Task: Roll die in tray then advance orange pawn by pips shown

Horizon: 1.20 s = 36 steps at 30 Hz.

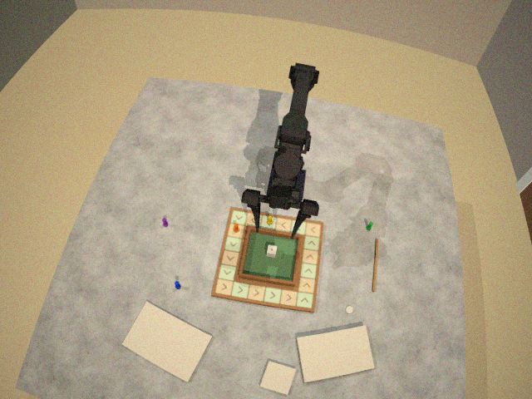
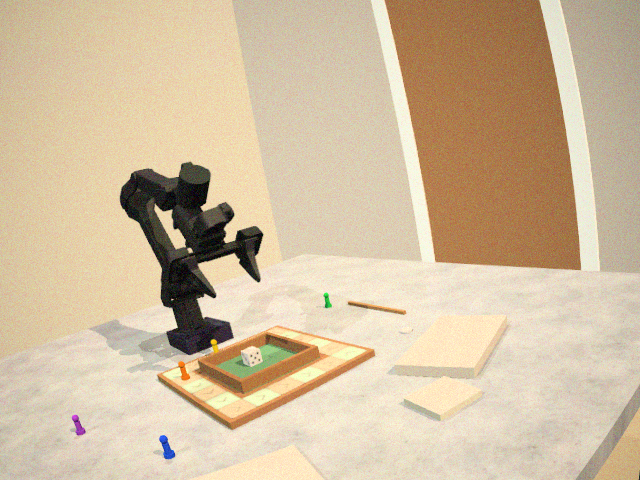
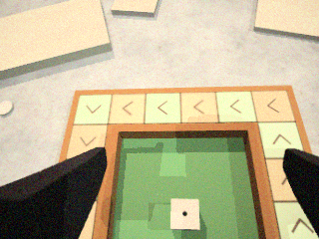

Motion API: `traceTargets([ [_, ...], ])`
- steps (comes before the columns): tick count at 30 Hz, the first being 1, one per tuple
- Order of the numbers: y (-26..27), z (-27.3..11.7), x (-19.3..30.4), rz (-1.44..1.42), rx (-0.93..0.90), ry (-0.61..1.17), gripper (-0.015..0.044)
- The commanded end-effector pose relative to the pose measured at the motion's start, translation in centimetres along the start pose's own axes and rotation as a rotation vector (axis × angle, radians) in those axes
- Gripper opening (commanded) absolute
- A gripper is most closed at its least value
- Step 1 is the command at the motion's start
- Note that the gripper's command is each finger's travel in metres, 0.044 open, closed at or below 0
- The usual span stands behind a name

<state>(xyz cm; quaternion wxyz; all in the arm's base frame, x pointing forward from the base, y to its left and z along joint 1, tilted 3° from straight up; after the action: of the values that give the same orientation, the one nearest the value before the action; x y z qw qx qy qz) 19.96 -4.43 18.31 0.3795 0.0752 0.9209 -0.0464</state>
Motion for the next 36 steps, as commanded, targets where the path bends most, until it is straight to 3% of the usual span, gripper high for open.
traceTargets([
  [1,0.0,0.4,-1.1,-0.003,-0.01,0.102,0.044],
  [16,-0.1,6.4,-4.1,-0.006,-0.045,0.805,0.044],
  [19,-0.1,5.6,-3.7,0.001,-0.044,0.721,0.044],
  [28,-9.0,4.6,1.0,0.448,0.164,0.788,0.0204],
  [36,-11.1,3.7,3.1,0.598,0.229,0.804,0.02],
])
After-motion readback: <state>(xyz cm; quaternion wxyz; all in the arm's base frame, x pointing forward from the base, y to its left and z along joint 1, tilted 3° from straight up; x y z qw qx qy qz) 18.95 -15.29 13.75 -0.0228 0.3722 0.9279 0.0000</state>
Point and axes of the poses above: the point midway between the two fingers, 35 mm back from their tips, its own z axis out along the fingers, its own y axis across the jaws, x = y × z, the point moved 7 cm from there along -z, back along the fingers, and after that the axes turned 3 degrees about -z, right-handed, at the moved point
